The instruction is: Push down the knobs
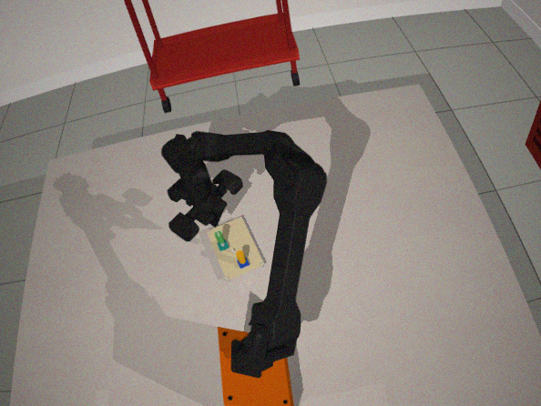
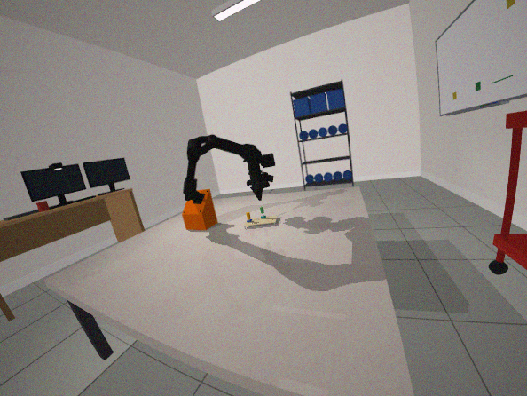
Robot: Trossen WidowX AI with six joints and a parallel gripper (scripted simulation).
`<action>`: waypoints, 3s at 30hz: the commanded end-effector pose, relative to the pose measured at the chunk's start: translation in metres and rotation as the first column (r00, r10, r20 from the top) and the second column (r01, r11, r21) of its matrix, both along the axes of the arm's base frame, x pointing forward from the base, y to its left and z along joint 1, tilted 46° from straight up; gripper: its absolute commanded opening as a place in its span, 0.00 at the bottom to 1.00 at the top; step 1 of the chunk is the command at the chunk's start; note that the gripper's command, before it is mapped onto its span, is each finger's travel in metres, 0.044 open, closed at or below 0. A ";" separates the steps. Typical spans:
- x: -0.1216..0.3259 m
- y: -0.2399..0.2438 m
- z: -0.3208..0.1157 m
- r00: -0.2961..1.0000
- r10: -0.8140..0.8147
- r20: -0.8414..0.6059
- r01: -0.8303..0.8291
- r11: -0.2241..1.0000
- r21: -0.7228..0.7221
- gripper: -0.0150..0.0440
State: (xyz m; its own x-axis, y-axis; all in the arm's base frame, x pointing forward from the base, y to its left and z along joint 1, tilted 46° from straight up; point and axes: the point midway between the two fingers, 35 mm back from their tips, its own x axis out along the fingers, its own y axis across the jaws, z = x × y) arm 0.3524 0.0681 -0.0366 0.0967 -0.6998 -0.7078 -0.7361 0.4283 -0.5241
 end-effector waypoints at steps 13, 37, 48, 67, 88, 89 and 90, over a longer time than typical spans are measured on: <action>0.000 -0.001 -0.002 0.858 -0.374 0.351 0.354 0.927 0.121 0.25; 0.001 -0.003 -0.004 0.199 -0.750 0.631 0.640 0.587 0.496 0.25; 0.001 -0.004 -0.005 -0.179 -0.775 0.606 0.614 0.393 0.685 0.25; 0.001 -0.005 -0.006 -0.736 -0.585 0.341 0.347 0.107 0.932 0.25; 0.001 -0.007 -0.008 -0.981 -0.145 -0.128 -0.126 -0.019 0.992 0.25; 0.001 -0.007 -0.008 -0.981 -0.121 -0.151 -0.150 -0.019 0.988 0.25; 0.001 -0.007 -0.008 -0.980 -0.097 -0.175 -0.174 -0.018 0.985 0.25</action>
